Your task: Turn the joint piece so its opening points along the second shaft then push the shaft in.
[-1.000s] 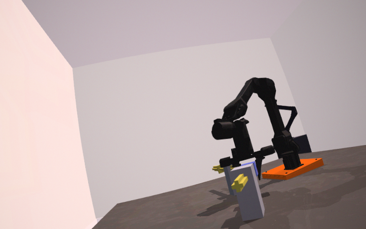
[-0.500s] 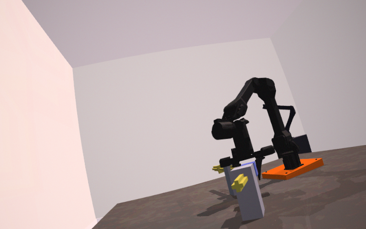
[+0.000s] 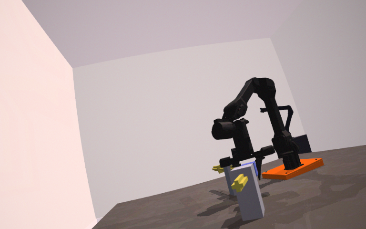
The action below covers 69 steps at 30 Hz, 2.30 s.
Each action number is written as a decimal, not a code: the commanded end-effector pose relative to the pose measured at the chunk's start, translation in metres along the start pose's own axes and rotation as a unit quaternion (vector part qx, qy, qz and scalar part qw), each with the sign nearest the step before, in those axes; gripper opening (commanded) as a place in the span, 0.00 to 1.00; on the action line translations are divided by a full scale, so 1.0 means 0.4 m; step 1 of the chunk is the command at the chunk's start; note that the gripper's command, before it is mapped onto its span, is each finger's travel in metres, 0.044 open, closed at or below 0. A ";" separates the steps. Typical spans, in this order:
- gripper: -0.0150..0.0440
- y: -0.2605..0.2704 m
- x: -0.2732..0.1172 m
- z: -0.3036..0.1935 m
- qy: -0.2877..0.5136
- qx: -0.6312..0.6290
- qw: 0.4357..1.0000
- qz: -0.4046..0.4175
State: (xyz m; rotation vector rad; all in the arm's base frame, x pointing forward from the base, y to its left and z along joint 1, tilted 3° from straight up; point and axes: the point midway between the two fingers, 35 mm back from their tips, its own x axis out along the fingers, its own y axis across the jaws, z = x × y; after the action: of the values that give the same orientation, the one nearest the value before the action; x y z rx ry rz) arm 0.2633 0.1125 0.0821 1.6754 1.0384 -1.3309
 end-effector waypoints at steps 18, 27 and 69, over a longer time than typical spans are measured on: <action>0.56 0.000 0.002 0.000 -0.001 0.003 1.000 -0.001; 0.50 0.000 0.000 0.000 0.000 0.000 1.000 0.000; 0.25 0.042 -0.031 -0.006 -0.118 -0.174 0.978 0.000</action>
State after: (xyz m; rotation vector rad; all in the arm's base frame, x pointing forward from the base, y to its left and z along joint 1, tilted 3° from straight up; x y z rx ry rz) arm 0.2759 0.1065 0.0945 1.2750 1.0611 -1.2463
